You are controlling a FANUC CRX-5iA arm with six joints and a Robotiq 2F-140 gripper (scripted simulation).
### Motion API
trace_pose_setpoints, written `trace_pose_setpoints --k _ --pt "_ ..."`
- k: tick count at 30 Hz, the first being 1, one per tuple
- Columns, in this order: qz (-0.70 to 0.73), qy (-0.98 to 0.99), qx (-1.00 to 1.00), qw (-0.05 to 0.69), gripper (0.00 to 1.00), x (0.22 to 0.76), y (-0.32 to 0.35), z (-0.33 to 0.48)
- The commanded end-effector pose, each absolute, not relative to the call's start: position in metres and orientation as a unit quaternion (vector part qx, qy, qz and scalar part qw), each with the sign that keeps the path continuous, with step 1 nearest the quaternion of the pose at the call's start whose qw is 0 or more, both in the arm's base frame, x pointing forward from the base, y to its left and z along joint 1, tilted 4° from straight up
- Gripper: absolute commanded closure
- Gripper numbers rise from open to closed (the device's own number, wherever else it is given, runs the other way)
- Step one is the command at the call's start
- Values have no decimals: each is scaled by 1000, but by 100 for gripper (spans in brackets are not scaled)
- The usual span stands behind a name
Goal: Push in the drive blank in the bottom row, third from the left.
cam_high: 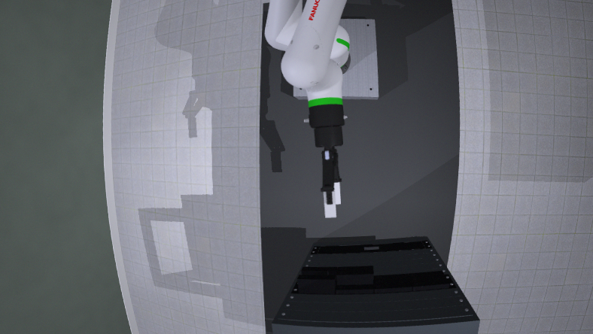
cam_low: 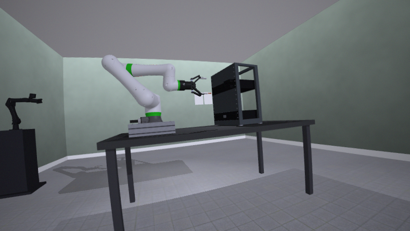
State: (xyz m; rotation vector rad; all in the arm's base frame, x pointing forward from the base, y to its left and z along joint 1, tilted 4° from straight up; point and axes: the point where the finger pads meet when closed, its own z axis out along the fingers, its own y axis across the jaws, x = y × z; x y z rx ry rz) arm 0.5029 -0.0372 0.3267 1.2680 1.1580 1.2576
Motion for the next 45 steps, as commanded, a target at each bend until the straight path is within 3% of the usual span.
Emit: trace_pose_setpoints --k 1,20,45 --pt "517 476 521 485 0 503 -37 327" --pt "517 476 521 485 0 521 -47 327" --pt "517 476 520 485 0 629 -108 324"
